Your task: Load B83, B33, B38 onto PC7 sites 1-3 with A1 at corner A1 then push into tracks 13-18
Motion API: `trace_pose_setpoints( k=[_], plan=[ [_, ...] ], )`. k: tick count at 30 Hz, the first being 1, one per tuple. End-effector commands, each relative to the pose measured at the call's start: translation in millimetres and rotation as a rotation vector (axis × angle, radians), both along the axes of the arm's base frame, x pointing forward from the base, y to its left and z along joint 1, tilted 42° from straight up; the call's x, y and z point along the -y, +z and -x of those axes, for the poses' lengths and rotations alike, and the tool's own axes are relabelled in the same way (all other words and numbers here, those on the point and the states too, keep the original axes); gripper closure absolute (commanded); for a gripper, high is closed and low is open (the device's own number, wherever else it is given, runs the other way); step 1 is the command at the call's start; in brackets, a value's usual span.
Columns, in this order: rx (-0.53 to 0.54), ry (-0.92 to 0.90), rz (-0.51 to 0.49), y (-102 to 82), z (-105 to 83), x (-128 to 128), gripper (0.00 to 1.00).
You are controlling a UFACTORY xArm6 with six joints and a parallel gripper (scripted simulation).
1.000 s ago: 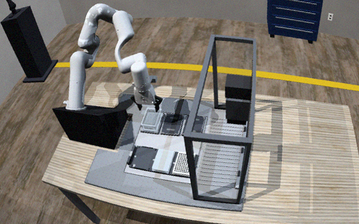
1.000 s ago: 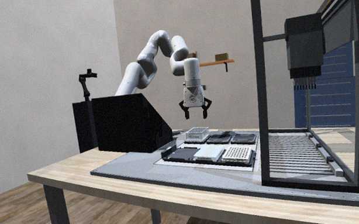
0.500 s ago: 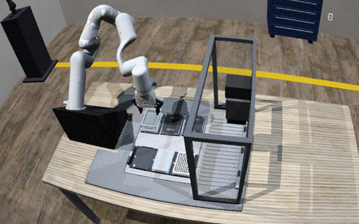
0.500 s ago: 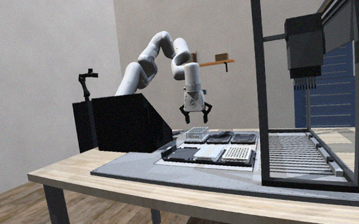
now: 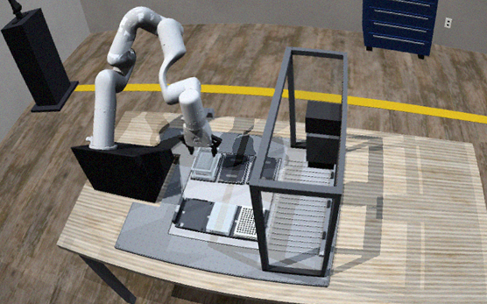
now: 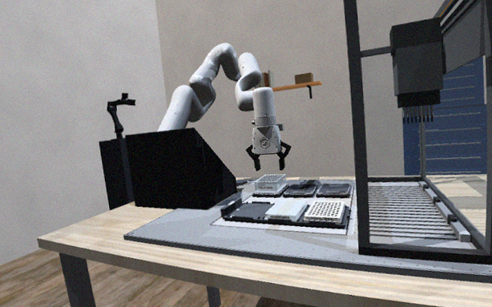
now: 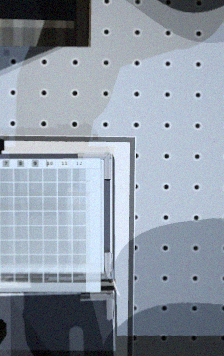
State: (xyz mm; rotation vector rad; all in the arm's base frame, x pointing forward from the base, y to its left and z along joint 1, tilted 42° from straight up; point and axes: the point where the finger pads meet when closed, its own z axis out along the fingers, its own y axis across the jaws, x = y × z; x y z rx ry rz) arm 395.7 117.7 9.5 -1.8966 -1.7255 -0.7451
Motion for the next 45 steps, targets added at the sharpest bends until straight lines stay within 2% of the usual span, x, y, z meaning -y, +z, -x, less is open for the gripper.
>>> trace_pose_setpoints(
  k=[1,45],
  plan=[
    [0.002,-0.001,0.001,-1.1,-1.1,-0.8,0.00],
    [0.002,-0.001,0.001,-19.9,-3.2,-17.7,0.00]
  ],
)
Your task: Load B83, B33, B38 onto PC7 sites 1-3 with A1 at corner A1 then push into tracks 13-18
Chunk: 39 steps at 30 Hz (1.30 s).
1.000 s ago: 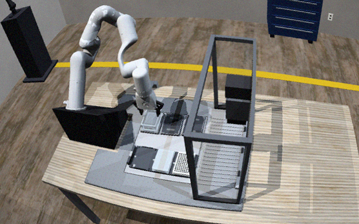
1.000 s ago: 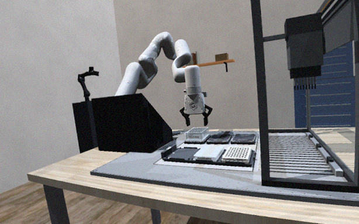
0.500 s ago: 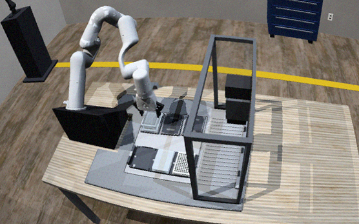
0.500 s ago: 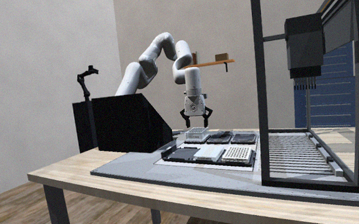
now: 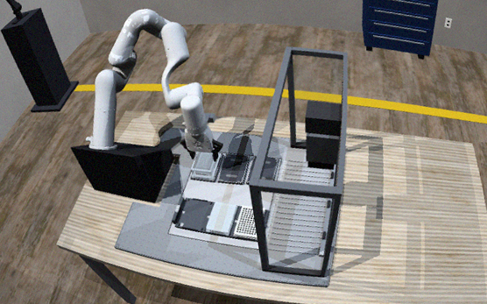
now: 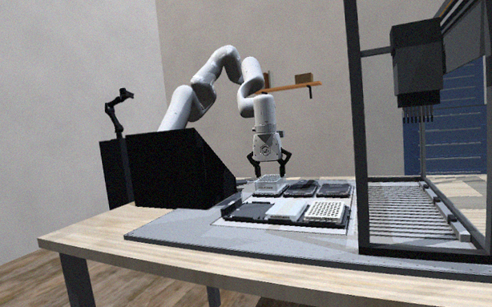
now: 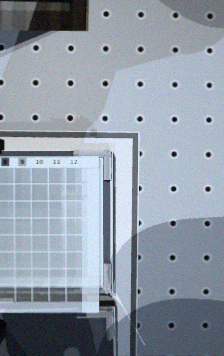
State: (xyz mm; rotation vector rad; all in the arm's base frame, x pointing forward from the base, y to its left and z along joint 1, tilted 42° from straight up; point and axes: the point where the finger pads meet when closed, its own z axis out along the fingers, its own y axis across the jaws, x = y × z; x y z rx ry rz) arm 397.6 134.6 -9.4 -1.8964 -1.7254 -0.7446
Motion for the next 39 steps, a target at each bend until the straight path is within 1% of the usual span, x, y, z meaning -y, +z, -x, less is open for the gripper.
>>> trace_pose_setpoints(
  k=[1,39],
  plan=[
    [0.002,-0.001,0.001,-1.5,-1.3,-1.2,0.00],
    [0.002,-0.001,0.001,-17.4,-3.0,-15.4,0.00]
  ],
)
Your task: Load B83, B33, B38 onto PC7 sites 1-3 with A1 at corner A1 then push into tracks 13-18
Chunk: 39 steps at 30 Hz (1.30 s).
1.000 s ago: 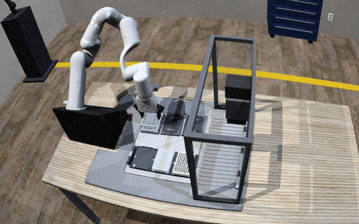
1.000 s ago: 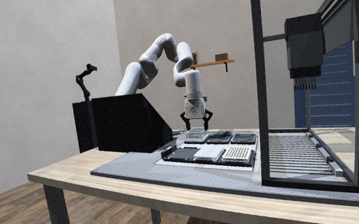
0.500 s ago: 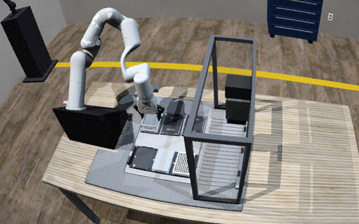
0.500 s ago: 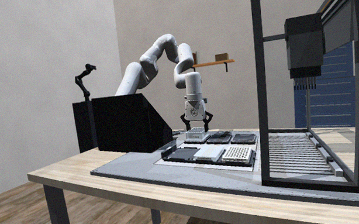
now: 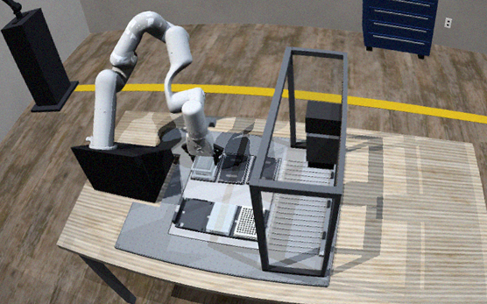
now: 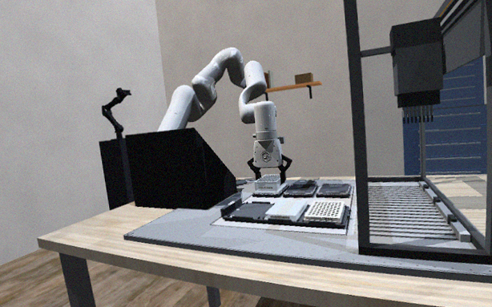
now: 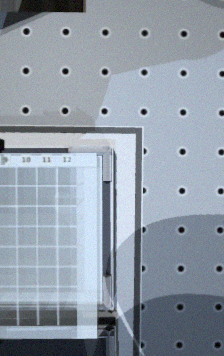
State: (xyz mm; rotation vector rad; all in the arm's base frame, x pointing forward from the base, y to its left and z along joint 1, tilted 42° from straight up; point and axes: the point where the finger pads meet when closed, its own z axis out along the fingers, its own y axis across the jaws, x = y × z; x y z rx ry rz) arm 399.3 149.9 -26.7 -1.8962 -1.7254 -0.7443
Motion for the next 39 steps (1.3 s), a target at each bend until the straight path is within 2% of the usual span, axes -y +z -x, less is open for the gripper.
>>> trace_pose_setpoints(
  k=[1,16,17,39],
  plan=[
    [0.003,-0.002,0.001,-0.1,-1.2,0.0,0.00],
    [0.003,-0.002,0.001,-0.1,-1.3,0.0,0.00],
    [0.003,-0.002,0.001,0.1,-1.2,0.2,1.00],
    [0.002,-0.002,0.001,0.1,-1.2,0.3,1.00]
  ],
)
